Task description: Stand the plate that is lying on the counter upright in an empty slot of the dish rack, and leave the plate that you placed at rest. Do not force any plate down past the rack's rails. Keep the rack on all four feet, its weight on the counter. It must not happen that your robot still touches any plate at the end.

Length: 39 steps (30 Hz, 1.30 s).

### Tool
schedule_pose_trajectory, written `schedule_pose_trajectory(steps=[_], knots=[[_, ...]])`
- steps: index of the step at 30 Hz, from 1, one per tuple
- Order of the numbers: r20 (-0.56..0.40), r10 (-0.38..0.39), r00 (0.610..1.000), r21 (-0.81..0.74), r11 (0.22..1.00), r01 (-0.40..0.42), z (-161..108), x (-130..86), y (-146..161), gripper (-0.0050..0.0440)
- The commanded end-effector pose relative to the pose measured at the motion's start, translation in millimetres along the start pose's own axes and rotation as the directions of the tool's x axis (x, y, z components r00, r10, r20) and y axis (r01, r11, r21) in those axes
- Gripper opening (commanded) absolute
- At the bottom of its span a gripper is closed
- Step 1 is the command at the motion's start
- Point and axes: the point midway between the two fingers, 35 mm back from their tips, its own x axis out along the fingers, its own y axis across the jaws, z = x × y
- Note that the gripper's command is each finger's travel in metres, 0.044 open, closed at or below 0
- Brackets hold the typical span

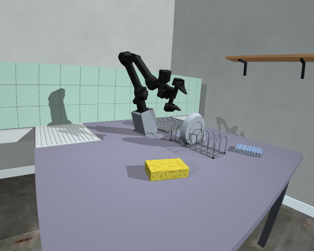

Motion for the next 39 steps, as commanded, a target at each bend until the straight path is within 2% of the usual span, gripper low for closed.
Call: schedule_pose_trajectory(steps=[1, 39], knots=[[-0.004, -0.005, 1.000, -0.007, 1.000, 0.005, 2.7, -1.6, -3.4, 0.0440], [0.007, 0.025, 1.000, -0.020, 0.999, -0.025, 45.6, -13.6, -10.2, 0.0440]])
